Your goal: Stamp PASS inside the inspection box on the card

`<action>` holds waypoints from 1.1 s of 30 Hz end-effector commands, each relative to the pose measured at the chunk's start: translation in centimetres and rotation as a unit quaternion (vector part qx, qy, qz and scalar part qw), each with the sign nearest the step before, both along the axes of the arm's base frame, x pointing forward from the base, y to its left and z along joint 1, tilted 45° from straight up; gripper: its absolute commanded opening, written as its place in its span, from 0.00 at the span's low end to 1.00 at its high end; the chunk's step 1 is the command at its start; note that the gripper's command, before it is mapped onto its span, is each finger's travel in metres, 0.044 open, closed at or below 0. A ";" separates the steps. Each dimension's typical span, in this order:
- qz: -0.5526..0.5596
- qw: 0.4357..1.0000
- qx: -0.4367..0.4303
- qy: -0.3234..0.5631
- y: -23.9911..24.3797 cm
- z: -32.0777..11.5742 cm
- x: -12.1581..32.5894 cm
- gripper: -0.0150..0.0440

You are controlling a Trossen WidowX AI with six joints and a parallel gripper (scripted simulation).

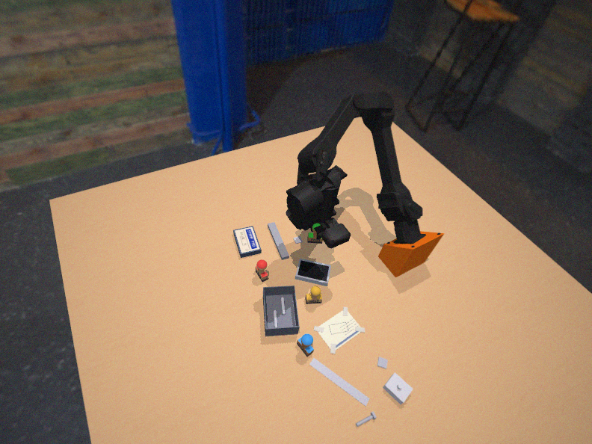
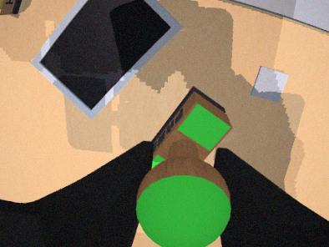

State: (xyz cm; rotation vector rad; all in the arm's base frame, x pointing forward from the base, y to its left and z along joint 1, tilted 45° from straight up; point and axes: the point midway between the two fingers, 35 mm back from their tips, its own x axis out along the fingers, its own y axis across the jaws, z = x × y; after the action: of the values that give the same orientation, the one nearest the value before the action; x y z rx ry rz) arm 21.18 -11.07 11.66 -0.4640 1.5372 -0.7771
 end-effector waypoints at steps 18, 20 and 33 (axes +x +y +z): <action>-0.002 1.000 0.002 -0.004 3.4 -3.8 3.9 0.25; -0.001 1.000 0.002 -0.004 3.3 -3.9 3.9 0.25; -0.001 1.000 0.002 -0.004 2.7 -4.6 3.8 0.25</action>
State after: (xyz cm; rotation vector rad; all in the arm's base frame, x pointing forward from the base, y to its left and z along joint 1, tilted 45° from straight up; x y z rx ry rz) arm 25.02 -8.21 7.30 -0.4511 1.5294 -0.7818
